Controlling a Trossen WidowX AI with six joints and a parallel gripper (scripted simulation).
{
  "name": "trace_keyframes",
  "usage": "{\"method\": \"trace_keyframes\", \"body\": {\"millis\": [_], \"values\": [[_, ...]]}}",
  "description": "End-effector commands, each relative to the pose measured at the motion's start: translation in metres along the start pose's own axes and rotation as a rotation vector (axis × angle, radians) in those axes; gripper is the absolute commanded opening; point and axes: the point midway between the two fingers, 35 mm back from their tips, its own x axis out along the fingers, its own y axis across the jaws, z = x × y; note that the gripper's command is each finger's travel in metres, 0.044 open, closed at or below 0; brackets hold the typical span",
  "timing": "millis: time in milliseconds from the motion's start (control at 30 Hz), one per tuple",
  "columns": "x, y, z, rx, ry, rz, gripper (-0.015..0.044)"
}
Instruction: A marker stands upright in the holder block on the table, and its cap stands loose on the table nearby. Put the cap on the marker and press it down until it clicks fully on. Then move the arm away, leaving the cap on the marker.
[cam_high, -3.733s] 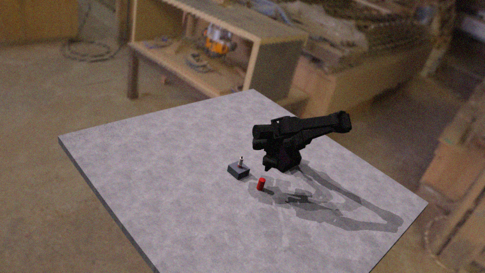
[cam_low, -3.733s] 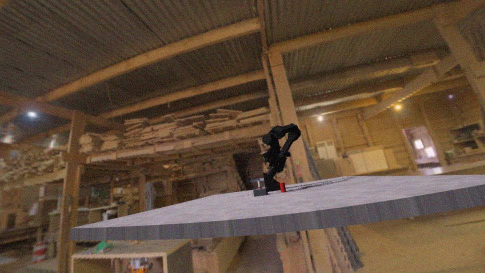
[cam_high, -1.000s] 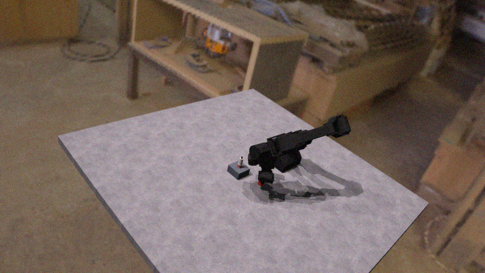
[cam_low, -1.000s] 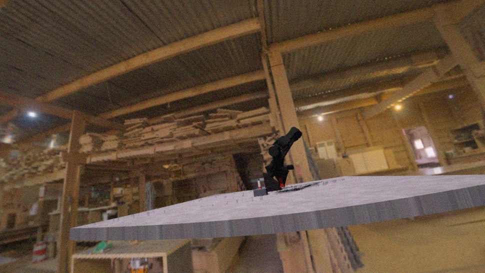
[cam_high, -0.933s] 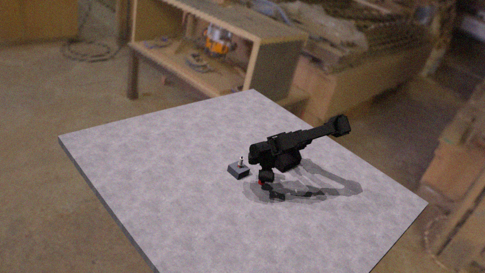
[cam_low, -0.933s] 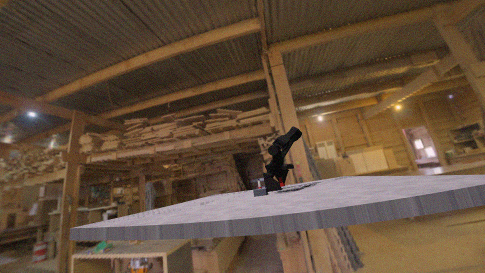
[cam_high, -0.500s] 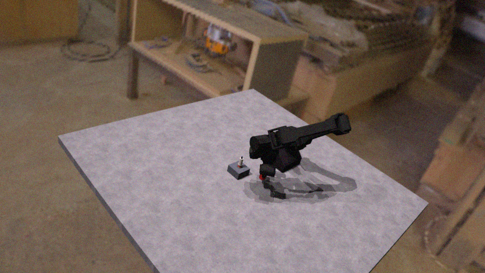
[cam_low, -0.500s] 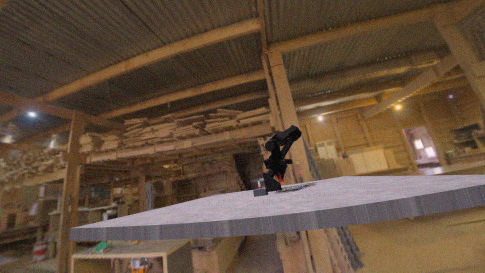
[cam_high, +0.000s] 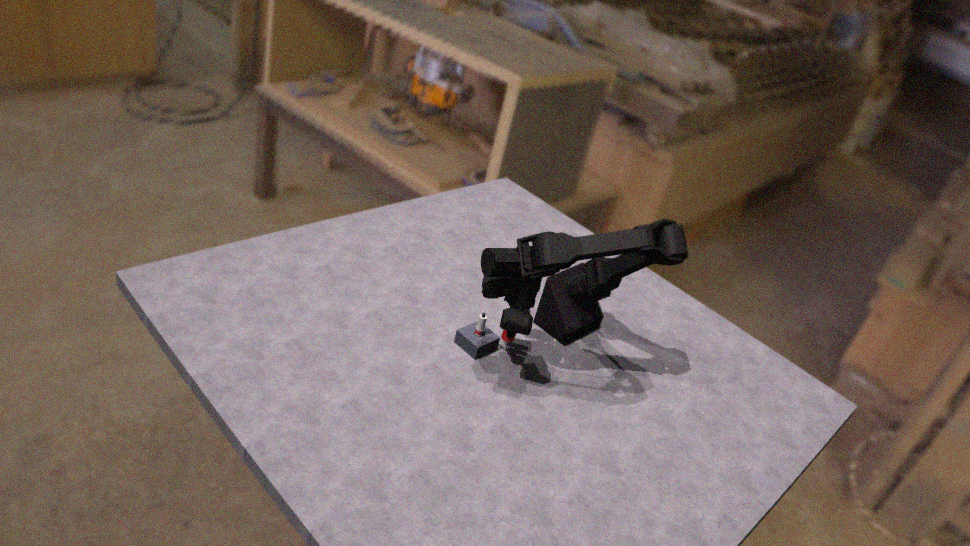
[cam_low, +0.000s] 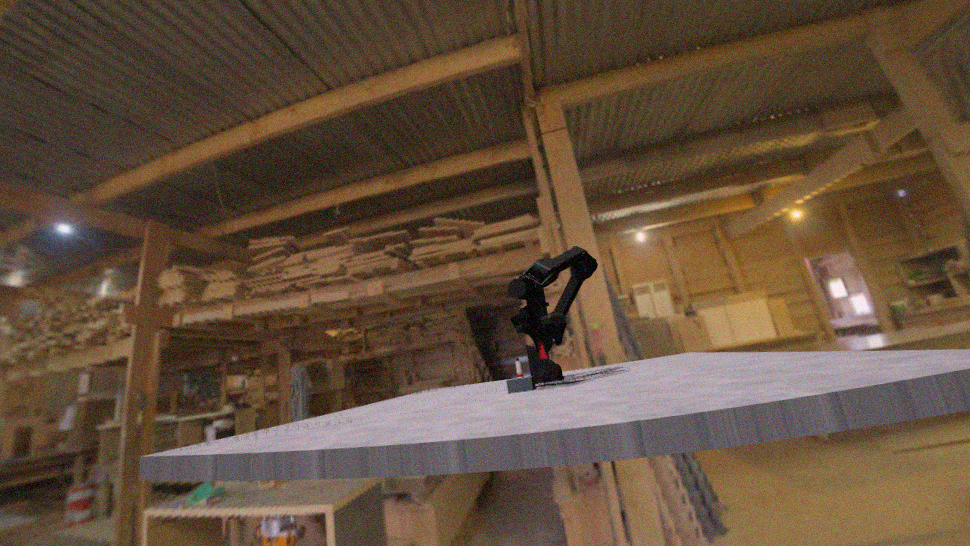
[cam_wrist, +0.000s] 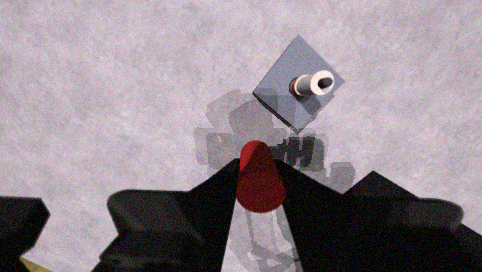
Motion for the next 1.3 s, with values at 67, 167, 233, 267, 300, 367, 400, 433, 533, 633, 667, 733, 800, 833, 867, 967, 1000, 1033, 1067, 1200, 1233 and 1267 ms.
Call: {"method": "trace_keyframes", "body": {"millis": [67, 167, 233, 267, 300, 367, 400, 433, 533, 633, 667, 733, 800, 833, 867, 967, 1000, 1033, 1067, 1200, 1233, 1267], "values": [[-0.01, -0.011, 0.019, -0.011, -0.003, -0.004, 0.0], [-0.014, -0.017, 0.028, -0.016, -0.001, -0.004, 0.0], [-0.017, -0.022, 0.034, -0.02, 0.0, -0.004, 0.0], [-0.018, -0.024, 0.037, -0.022, 0.001, -0.004, 0.0], [-0.019, -0.026, 0.04, -0.024, 0.002, -0.004, 0.0], [-0.022, -0.031, 0.045, -0.028, 0.005, -0.003, 0.0], [-0.023, -0.033, 0.048, -0.03, 0.006, -0.002, 0.0], [-0.025, -0.035, 0.051, -0.033, 0.007, -0.002, 0.0], [-0.029, -0.043, 0.058, -0.039, 0.011, 0.001, 0.0], [-0.032, -0.049, 0.064, -0.045, 0.015, 0.003, 0.0], [-0.032, -0.049, 0.064, -0.045, 0.015, 0.003, 0.0], [-0.032, -0.049, 0.064, -0.045, 0.015, 0.003, 0.0], [-0.029, -0.049, 0.064, -0.045, 0.015, 0.003, 0.0], [-0.027, -0.049, 0.064, -0.045, 0.015, 0.003, 0.0], [-0.026, -0.049, 0.064, -0.045, 0.015, 0.003, 0.0], [-0.025, -0.049, 0.064, -0.045, 0.015, 0.003, 0.0], [-0.024, -0.049, 0.064, -0.045, 0.015, 0.003, 0.0], [-0.023, -0.049, 0.064, -0.045, 0.015, 0.003, 0.0], [-0.022, -0.049, 0.064, -0.045, 0.015, 0.003, 0.0], [-0.016, -0.049, 0.065, -0.045, 0.015, 0.003, 0.0], [-0.014, -0.049, 0.065, -0.045, 0.015, 0.003, 0.0], [-0.012, -0.049, 0.065, -0.045, 0.015, 0.003, 0.0]]}}
